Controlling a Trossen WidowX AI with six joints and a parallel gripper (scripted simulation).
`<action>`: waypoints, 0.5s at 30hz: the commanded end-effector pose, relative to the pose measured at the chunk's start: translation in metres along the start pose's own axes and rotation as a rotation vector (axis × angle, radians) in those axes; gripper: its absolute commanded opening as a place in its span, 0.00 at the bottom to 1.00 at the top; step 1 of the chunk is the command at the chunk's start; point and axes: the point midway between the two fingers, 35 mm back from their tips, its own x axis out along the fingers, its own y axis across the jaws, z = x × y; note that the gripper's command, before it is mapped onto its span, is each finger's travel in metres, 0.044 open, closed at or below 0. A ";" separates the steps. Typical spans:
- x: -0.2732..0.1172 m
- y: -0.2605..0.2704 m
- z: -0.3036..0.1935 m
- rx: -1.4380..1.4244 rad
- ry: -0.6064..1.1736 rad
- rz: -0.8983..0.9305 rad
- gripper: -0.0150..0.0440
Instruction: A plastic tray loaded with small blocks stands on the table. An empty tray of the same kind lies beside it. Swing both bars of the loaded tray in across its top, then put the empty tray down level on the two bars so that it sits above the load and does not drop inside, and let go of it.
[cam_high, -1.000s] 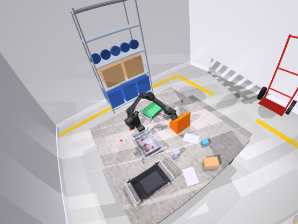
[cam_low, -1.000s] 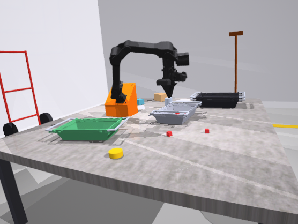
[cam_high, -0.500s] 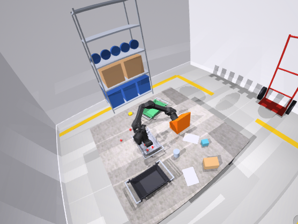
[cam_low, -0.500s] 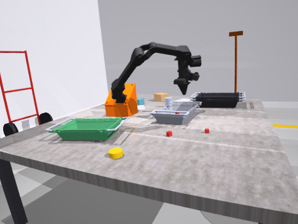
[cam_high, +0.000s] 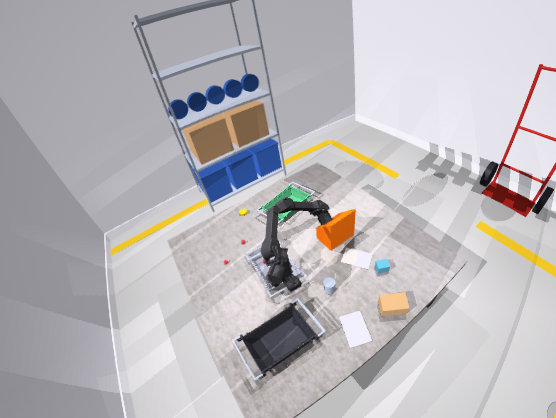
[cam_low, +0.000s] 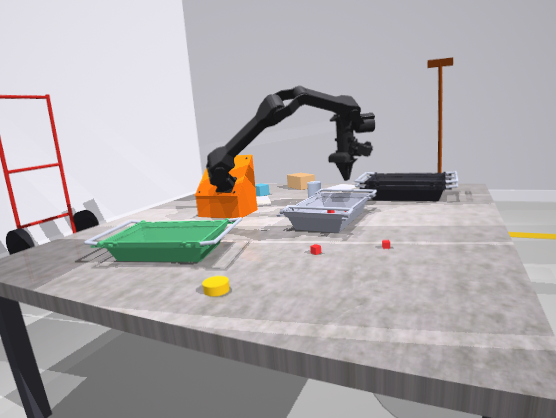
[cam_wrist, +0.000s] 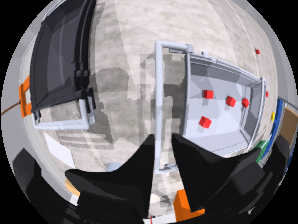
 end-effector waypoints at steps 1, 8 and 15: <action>0.007 0.000 0.001 0.006 0.003 0.001 0.40; 0.039 0.000 0.001 0.007 0.002 0.000 0.40; 0.060 -0.001 0.000 0.007 0.002 -0.002 0.40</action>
